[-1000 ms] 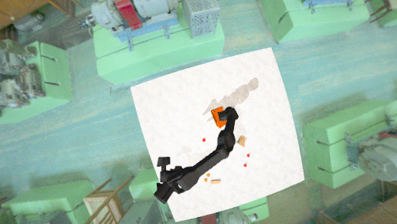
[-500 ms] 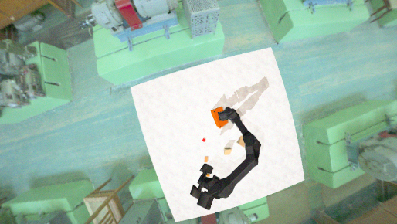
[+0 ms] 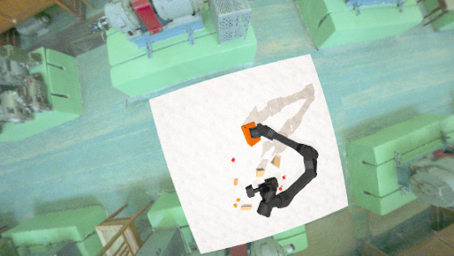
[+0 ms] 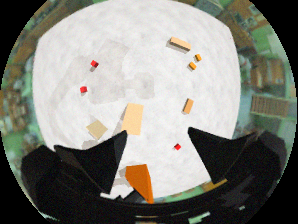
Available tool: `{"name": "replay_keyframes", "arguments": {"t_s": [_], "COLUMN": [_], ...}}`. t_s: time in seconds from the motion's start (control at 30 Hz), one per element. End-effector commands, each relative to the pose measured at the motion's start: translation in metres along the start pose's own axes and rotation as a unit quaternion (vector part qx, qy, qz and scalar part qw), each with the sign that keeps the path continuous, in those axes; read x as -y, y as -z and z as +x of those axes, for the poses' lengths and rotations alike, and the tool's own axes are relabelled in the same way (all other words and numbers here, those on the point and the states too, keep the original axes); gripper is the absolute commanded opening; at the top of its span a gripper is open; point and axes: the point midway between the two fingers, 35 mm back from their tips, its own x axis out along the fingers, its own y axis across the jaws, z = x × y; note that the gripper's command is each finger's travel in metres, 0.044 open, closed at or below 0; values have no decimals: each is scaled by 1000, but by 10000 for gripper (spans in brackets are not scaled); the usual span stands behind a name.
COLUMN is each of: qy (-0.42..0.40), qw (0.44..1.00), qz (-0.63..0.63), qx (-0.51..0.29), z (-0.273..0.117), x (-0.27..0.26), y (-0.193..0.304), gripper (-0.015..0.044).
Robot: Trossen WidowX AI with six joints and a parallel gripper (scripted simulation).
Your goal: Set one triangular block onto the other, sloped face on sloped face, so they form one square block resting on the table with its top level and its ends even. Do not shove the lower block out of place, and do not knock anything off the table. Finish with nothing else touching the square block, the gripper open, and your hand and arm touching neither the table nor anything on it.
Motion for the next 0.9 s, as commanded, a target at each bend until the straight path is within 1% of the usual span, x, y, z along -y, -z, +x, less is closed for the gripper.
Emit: {"name": "replay_keyframes", "arguments": {"t_s": [0.0,0.33,0.87], "qy": [-45,-46,-45], "qw": [992,992,992], "qz": [110,114,114], "qx": [-38,-39,-38], "z": [21,22,48], "x": [-50,-51,-52], "y": [24,25,21], "gripper": [440,440,440]}}
